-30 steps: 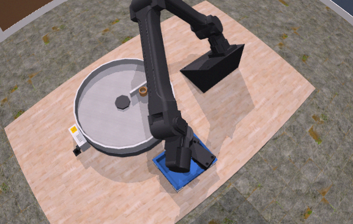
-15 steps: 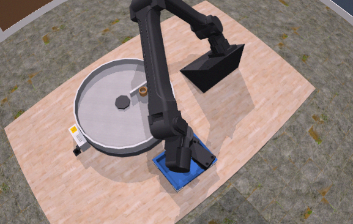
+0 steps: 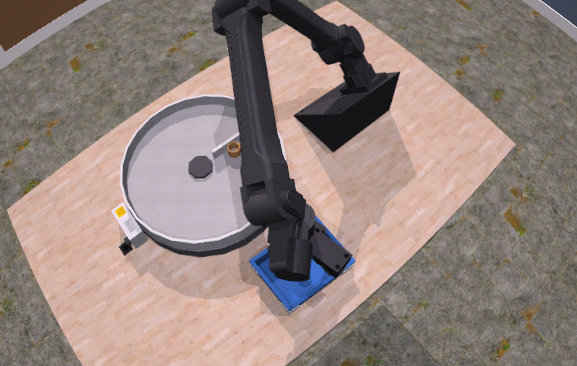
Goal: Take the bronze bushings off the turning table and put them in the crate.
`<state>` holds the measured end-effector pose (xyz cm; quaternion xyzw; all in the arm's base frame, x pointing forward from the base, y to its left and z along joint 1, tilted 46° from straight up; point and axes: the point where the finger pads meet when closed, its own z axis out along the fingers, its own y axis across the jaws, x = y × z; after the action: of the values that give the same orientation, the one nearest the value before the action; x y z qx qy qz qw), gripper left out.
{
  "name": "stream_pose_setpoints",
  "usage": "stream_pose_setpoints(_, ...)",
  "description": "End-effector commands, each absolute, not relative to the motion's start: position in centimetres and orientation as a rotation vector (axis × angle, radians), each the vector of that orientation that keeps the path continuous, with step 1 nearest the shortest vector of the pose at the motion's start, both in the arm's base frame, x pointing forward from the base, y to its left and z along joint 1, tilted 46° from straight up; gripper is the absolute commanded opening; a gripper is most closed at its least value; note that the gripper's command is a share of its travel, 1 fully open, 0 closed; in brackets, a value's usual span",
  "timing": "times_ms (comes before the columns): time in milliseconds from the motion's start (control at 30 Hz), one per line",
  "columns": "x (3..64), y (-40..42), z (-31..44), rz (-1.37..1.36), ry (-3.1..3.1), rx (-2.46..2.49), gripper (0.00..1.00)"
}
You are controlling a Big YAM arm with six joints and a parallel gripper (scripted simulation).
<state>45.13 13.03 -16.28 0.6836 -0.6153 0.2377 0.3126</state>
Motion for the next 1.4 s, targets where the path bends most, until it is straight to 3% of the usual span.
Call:
stream_pose_setpoints(0, 46.3, 16.3, -14.9, 0.674, -1.641, 1.848, 0.14)
stream_pose_setpoints(1067, 46.2, 16.3, -14.8, 0.674, -1.64, 1.848, 0.13)
stream_pose_setpoints(1367, 44.0, 12.2, -12.8, 0.657, -1.642, 1.832, 0.13)
